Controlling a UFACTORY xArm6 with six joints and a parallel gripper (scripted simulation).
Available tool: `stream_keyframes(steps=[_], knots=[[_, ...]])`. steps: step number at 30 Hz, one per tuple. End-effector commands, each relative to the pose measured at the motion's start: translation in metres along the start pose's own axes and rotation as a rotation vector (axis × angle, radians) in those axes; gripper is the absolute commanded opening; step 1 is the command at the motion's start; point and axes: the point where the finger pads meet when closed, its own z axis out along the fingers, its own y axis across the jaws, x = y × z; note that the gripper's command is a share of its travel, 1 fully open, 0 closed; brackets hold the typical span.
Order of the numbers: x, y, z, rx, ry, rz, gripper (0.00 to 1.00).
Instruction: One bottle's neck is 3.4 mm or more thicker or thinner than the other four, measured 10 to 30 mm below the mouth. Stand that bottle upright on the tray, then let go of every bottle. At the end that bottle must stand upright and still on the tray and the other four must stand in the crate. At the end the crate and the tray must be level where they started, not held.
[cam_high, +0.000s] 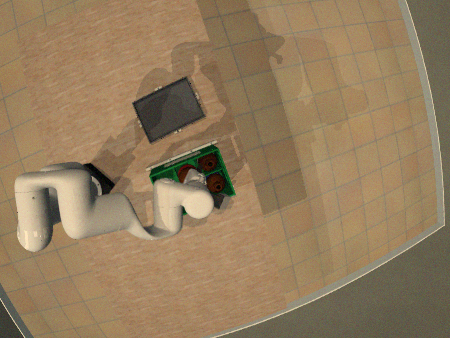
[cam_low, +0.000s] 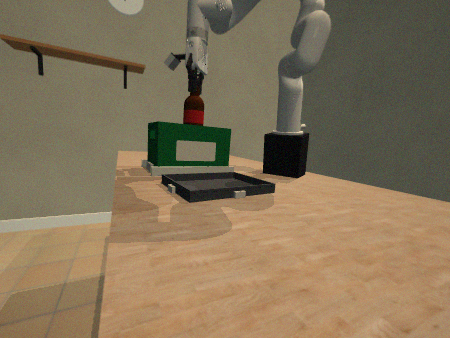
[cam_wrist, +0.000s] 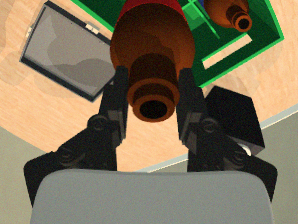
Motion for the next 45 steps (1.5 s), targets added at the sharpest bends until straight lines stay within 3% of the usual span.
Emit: stream_keyframes(steps=[1,31,45], knots=[[0.001,-0.001,-0.006,0.002,0.004,0.0,0.0],[0.001,-0.001,-0.009,0.002,0.004,0.0,0.0],[0.001,-0.001,-0.02,0.002,0.004,0.0,0.0]])
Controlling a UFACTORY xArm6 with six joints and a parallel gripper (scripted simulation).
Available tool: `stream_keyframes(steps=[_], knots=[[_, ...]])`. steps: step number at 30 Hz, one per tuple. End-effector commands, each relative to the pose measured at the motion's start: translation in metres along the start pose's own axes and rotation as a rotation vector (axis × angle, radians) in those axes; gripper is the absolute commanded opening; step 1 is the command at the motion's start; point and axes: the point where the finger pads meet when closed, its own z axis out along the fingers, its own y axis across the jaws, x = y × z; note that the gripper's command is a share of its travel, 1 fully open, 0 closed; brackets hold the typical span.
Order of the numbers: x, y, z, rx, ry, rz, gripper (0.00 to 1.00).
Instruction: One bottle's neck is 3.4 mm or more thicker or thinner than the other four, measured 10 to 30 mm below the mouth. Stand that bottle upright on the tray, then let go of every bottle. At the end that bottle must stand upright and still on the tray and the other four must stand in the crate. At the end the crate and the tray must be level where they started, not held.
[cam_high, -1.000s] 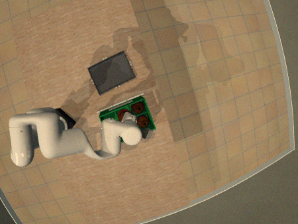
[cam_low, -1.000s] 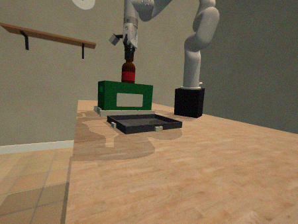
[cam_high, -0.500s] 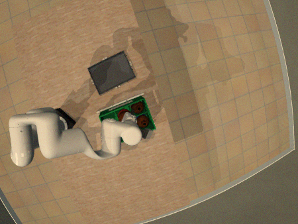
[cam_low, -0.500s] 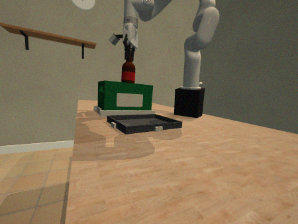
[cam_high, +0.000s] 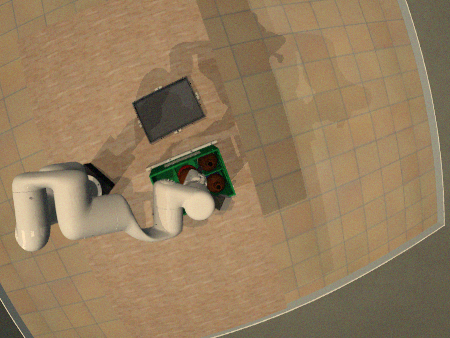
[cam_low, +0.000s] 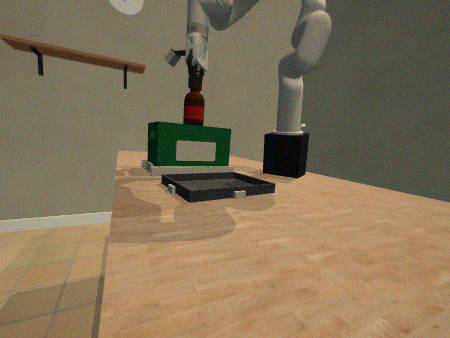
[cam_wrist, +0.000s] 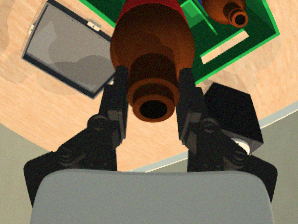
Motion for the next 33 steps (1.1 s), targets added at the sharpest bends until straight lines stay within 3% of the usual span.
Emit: stream_keyframes(steps=[1,33], knots=[[0.0012,-0.0007,-0.0078,0.002,0.004,0.0,0.0],[0.001,-0.0008,-0.0139,0.002,0.004,0.0,0.0]])
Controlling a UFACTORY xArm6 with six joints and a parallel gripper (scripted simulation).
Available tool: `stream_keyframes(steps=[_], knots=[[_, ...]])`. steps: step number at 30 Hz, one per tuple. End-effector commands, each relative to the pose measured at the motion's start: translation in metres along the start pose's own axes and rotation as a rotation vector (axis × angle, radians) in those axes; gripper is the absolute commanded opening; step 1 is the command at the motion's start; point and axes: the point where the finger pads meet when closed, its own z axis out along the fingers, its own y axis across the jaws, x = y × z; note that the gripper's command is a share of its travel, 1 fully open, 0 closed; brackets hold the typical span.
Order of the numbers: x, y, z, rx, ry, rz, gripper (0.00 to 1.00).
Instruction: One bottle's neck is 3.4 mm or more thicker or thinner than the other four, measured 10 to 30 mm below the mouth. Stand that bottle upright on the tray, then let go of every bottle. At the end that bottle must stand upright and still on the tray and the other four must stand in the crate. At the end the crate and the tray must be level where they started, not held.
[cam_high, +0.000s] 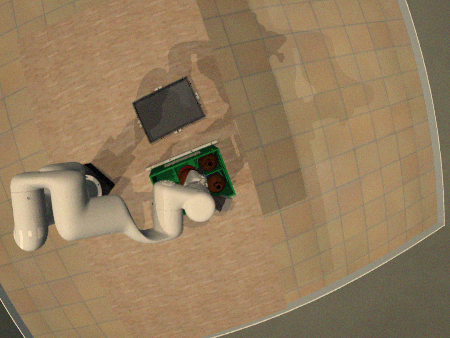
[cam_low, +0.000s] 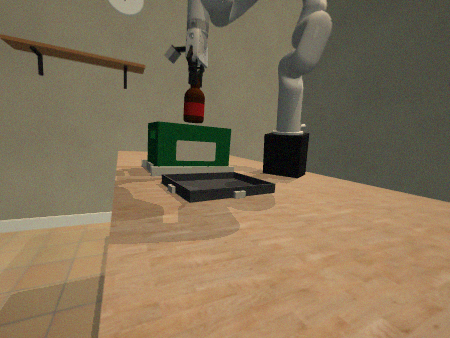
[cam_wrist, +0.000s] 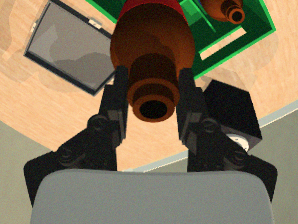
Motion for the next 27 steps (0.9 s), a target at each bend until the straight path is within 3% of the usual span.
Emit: stream_keyframes(steps=[1,27], knots=[[0.001,-0.0008,-0.0016,0.002,0.004,0.0,0.0],[-0.0051,-0.0079,-0.0016,0.002,0.004,0.0,0.0]])
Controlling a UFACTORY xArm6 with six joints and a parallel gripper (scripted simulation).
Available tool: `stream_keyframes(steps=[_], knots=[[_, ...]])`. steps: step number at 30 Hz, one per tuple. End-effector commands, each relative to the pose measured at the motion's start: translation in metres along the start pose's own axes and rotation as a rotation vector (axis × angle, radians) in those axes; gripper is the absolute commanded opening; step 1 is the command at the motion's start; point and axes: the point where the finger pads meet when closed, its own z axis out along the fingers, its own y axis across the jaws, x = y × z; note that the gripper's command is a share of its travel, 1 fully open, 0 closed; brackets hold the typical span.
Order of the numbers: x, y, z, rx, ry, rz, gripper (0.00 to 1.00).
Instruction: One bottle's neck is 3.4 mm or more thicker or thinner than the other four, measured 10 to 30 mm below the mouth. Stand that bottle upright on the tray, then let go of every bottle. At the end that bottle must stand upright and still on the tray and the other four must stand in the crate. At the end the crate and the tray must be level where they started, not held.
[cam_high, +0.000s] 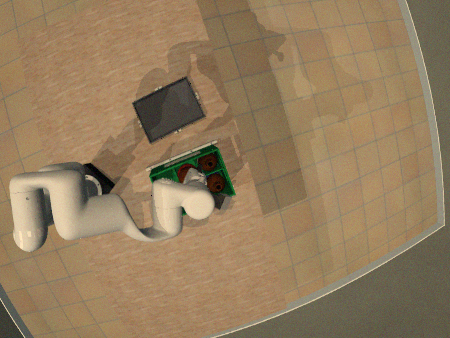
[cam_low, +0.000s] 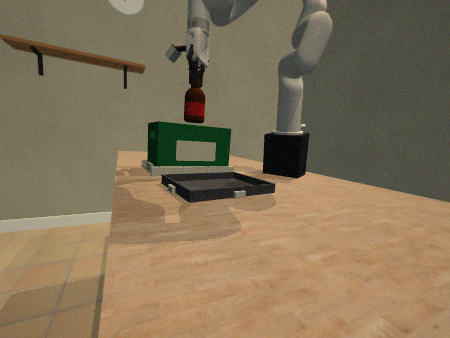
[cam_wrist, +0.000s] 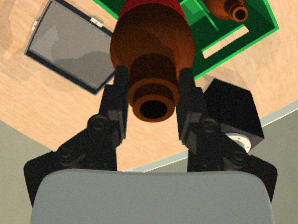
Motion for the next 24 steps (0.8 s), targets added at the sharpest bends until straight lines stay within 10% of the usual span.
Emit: stream_keyframes(steps=[1,24], knots=[[-0.001,-0.003,-0.002,0.002,0.004,0.0,0.0],[-0.017,-0.021,-0.002,0.002,0.004,0.0,0.0]])
